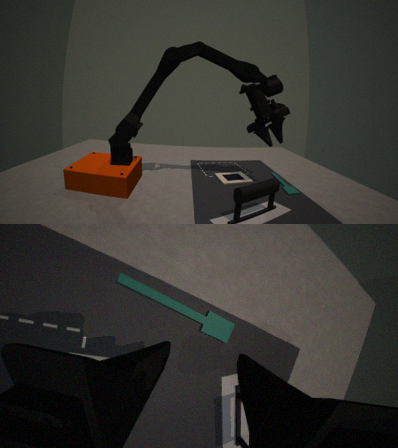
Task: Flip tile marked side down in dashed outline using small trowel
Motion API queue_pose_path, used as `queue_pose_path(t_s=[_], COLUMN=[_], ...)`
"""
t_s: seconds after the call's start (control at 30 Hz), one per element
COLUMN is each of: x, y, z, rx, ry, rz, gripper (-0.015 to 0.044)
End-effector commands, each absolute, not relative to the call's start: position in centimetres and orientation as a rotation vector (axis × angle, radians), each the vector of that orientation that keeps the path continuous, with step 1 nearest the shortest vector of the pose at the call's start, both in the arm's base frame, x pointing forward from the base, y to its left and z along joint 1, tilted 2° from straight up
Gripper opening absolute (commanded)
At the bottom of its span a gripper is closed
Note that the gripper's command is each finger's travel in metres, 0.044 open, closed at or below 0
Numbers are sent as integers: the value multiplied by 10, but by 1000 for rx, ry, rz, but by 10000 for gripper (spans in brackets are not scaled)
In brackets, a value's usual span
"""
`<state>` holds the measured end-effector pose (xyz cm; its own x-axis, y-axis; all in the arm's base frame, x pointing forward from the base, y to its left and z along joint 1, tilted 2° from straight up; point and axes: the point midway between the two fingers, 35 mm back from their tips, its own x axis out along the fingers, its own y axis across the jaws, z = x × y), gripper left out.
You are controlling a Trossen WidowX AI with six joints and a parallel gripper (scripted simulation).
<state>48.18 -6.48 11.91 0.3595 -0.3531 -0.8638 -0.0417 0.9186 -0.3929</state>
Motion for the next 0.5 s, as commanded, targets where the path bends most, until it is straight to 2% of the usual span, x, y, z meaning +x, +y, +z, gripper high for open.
queue_pose_path(t_s=[0.0,0.47], x=[466,347], y=[-107,-260], z=[112,97], rx=[-394,-274], ry=[1292,1548], rz=[-154,168], gripper=[270,270])
